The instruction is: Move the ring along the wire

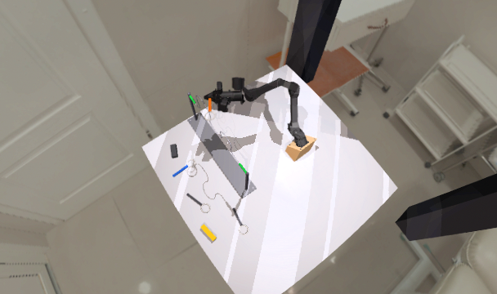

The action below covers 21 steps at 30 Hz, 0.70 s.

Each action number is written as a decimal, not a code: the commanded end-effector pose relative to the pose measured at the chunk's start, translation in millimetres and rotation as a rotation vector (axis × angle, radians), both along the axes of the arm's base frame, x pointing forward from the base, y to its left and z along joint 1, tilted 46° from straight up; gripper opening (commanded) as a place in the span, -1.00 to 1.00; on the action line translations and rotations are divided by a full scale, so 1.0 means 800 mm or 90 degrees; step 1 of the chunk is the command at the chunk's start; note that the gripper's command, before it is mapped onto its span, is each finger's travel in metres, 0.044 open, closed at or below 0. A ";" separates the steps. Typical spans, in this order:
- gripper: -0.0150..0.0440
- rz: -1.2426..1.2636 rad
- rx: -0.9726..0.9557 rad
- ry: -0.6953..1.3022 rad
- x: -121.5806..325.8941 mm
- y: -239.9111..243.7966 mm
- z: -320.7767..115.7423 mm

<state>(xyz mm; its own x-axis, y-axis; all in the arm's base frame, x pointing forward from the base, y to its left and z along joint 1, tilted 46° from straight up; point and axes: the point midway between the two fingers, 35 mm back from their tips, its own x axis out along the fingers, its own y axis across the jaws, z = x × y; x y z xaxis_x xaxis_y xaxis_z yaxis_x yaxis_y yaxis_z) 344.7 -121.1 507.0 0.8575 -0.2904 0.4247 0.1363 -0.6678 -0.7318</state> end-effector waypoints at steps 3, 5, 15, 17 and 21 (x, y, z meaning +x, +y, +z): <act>-1.00 0.001 -0.059 0.001 0.001 0.004 0.001; -1.00 0.001 -0.076 0.001 0.001 0.005 0.002; -1.00 -0.001 -0.163 -0.002 0.000 0.010 0.006; -1.00 -0.002 -0.180 -0.002 0.000 0.011 0.007; -1.00 -0.003 -0.214 -0.003 0.000 0.013 0.009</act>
